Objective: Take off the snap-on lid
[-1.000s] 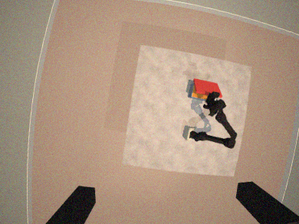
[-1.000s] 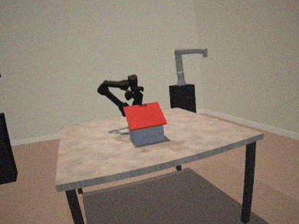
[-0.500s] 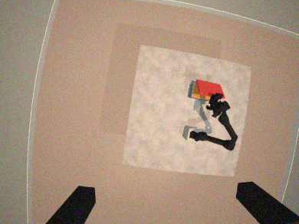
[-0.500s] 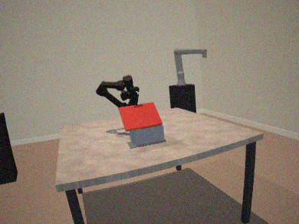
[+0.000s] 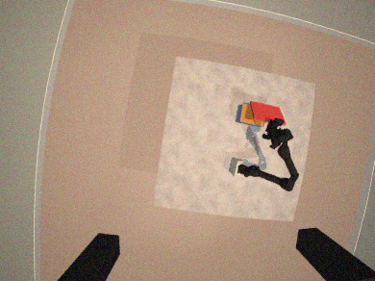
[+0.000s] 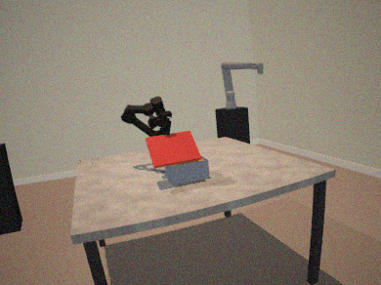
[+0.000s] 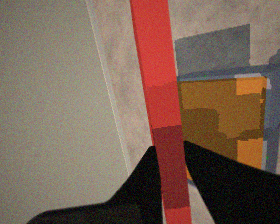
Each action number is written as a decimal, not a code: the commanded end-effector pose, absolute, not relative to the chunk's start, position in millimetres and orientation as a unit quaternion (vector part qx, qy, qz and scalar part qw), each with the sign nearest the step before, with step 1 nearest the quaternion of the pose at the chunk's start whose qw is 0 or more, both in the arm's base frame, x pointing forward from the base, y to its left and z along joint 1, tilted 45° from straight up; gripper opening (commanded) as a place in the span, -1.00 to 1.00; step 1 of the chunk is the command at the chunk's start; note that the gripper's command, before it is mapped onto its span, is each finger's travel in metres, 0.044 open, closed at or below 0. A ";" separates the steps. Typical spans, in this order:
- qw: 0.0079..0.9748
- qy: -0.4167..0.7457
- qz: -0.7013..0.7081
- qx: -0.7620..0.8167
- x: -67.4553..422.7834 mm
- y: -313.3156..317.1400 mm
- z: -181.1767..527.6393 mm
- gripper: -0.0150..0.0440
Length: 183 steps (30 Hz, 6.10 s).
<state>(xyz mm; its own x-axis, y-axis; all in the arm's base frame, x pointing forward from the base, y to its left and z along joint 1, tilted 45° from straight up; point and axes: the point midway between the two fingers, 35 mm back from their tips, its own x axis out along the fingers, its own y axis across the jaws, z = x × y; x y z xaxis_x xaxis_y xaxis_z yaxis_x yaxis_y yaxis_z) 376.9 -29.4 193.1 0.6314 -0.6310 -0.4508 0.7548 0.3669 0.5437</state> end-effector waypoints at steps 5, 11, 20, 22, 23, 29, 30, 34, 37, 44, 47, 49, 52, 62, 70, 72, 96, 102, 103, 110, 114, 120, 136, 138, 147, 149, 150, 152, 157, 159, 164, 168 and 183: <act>0.824 0.081 -0.415 0.376 371.3 -38.9 209.3 -0.49; 0.824 0.081 -0.415 0.376 367.6 -46.7 217.6 -0.49; 0.824 0.081 -0.416 0.376 362.0 -58.4 230.2 -0.49; 0.824 0.081 -0.416 0.376 360.8 -61.0 233.0 -0.49; 0.824 0.081 -0.416 0.376 360.2 -62.3 234.4 -0.49; 0.824 0.081 -0.416 0.375 356.5 -70.1 242.8 -0.49; 0.824 0.081 -0.416 0.375 355.8 -71.4 244.2 -0.49; 0.825 0.081 -0.416 0.375 353.4 -76.6 249.8 -0.49; 0.825 0.081 -0.416 0.375 351.5 -80.5 254.0 -0.49; 0.825 0.081 -0.416 0.375 347.2 -89.6 263.8 -0.49; 0.825 0.081 -0.416 0.375 345.3 -93.4 268.1 -0.49; 0.825 0.081 -0.416 0.375 344.0 -96.0 270.9 -0.49; 0.825 0.081 -0.416 0.375 342.2 -99.9 275.1 -0.49; 0.825 0.081 -0.416 0.375 335.9 -112.8 289.3 -0.49; 0.825 0.080 -0.416 0.374 330.9 -123.1 300.6 -0.49; 0.825 0.080 -0.416 0.374 329.7 -125.7 303.5 -0.49; 0.826 0.079 -0.415 0.374 314.5 -156.4 337.7 -0.49; 0.826 0.079 -0.415 0.374 310.7 -164.0 346.3 -0.49; 0.826 0.079 -0.415 0.374 310.1 -165.2 347.6 -0.49; 0.826 0.079 -0.415 0.373 309.7 -165.8 344.6 -0.49; 0.826 0.079 -0.415 0.373 308.9 -168.0 340.0 -0.49; 0.826 0.079 -0.415 0.373 307.7 -172.3 333.9 -0.49; 0.826 0.078 -0.415 0.373 305.6 -180.9 325.2 -0.49; 0.826 0.078 -0.415 0.373 305.3 -182.0 324.1 -0.49; 0.826 0.078 -0.415 0.373 304.1 -186.9 319.1 -0.49; 0.826 0.078 -0.415 0.373 303.9 -188.0 318.0 -0.49; 0.826 0.078 -0.415 0.373 303.7 -188.6 317.5 -0.49; 0.826 0.078 -0.415 0.373 303.5 -189.7 316.4 -0.49; 0.826 0.078 -0.415 0.373 302.8 -192.4 313.7 -0.49; 0.826 0.078 -0.415 0.373 302.6 -193.5 312.6 -0.49; 0.826 0.078 -0.415 0.373 301.9 -196.2 309.8 -0.49; 0.826 0.078 -0.415 0.372 301.4 -198.4 307.6 -0.49; 0.826 0.077 -0.415 0.372 299.5 -206.7 299.4 -0.49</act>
